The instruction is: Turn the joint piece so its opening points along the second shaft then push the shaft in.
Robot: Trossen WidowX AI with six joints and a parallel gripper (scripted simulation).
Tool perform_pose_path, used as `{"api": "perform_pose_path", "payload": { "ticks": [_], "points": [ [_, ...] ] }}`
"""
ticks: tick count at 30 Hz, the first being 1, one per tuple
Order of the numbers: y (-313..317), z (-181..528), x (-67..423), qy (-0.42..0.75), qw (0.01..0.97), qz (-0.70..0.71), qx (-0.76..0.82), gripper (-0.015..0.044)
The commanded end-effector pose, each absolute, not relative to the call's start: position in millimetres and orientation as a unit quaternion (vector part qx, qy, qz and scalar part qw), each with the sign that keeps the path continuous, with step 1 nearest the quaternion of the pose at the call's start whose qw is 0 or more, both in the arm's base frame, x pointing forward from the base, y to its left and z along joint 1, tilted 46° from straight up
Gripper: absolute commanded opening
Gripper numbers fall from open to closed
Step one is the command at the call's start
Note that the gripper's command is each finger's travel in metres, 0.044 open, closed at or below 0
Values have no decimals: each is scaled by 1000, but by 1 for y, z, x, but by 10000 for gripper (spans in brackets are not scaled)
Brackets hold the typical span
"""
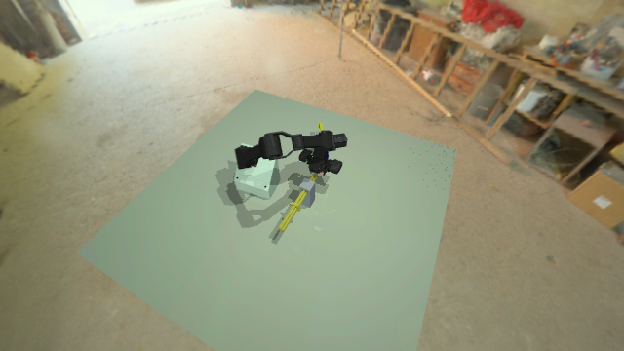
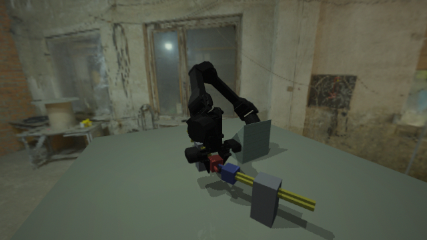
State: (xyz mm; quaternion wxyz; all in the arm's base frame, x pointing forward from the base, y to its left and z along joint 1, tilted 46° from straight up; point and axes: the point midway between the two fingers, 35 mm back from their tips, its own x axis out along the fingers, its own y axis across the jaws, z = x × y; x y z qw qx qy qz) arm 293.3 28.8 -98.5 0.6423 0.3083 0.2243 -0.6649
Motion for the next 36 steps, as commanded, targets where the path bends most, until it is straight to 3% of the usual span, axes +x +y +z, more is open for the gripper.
{"api": "perform_pose_path", "payload": {
  "ticks": [1, 4, 9, 12, 23, 36],
  "points": [
    [29, -99, 293, 224, 642, -665, 308, 0],
    [29, -99, 293, 224, 642, -665, 308, 0],
    [29, -99, 293, 224, 642, -665, 308, 131],
    [29, -99, 293, 224, 642, -665, 308, 147],
    [29, -99, 293, 224, 642, -665, 308, 436],
    [29, -99, 293, 224, 642, -665, 308, 440]
  ]
}}
